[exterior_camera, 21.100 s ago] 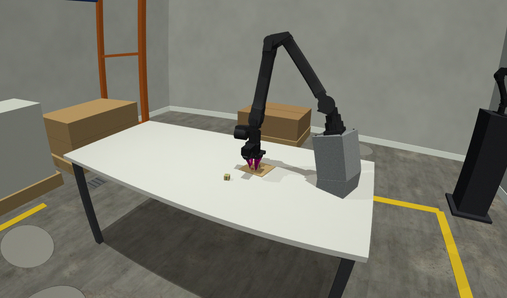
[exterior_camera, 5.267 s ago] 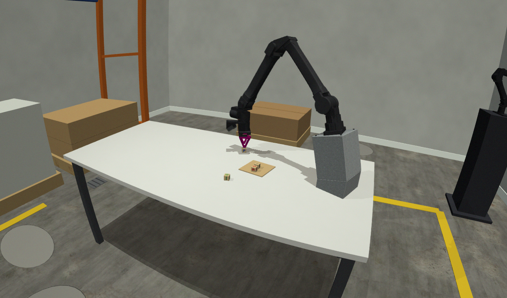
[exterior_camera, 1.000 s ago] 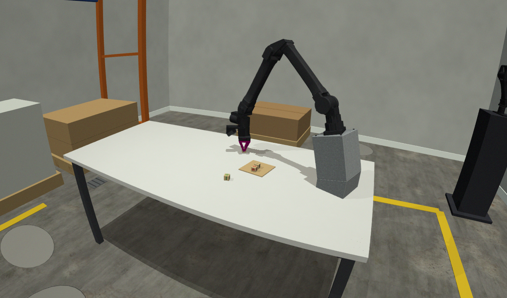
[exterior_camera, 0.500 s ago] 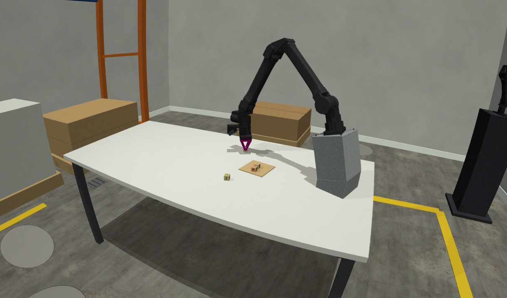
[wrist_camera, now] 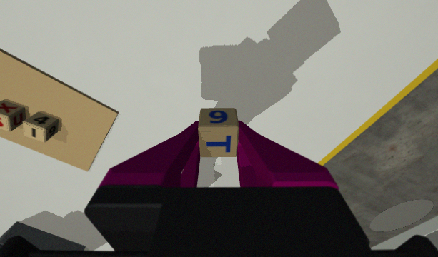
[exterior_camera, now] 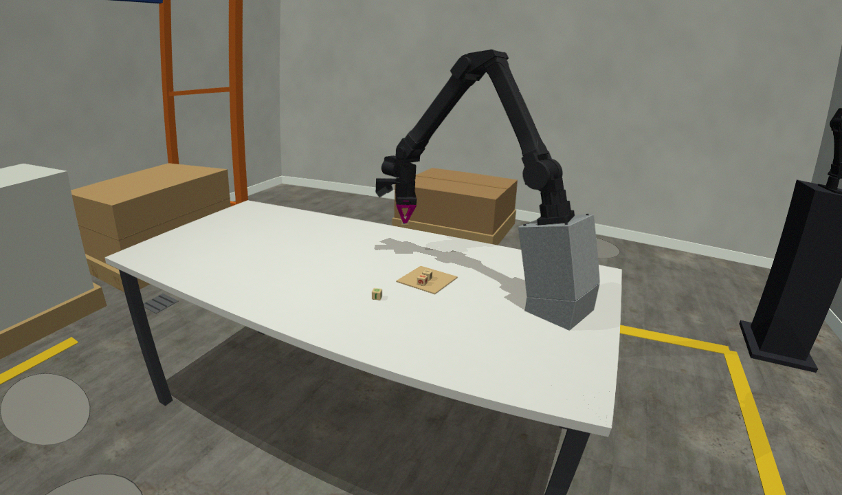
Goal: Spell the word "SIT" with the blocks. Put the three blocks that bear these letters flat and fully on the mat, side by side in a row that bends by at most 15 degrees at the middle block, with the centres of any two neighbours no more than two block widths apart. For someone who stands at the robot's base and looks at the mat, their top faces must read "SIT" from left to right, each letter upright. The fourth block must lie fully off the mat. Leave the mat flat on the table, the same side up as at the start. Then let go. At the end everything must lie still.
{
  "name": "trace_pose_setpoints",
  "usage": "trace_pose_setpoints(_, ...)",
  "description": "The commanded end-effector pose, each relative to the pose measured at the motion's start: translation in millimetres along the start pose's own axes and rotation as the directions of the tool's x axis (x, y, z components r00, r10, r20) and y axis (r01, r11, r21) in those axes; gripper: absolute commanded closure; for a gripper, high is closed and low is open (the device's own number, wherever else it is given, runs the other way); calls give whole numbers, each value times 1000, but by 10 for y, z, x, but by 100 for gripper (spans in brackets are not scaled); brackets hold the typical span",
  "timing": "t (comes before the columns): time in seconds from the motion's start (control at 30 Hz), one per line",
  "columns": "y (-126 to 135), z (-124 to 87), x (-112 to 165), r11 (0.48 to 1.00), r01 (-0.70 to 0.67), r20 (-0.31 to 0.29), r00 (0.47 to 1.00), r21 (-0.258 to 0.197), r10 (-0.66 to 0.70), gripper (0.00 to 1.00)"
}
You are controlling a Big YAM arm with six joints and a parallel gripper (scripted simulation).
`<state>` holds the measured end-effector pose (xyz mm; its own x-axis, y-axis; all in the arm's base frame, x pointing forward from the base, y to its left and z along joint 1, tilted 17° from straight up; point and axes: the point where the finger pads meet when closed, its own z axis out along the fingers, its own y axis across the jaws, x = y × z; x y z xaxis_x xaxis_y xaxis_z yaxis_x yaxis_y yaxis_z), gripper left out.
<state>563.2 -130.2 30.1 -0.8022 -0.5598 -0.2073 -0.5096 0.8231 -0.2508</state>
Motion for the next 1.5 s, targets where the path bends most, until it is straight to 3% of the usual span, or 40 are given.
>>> trace_pose_setpoints(0.0, 107, 119, 21, 999, -4, -26, 1000, -34, 3, 78)
trace_pose_setpoints(1.37, 85, 107, -1, 1000, -3, -22, 1000, -30, 2, 78)
trace_pose_setpoints(1.47, 180, 139, 10, 998, 55, -14, 998, -24, -56, 78)
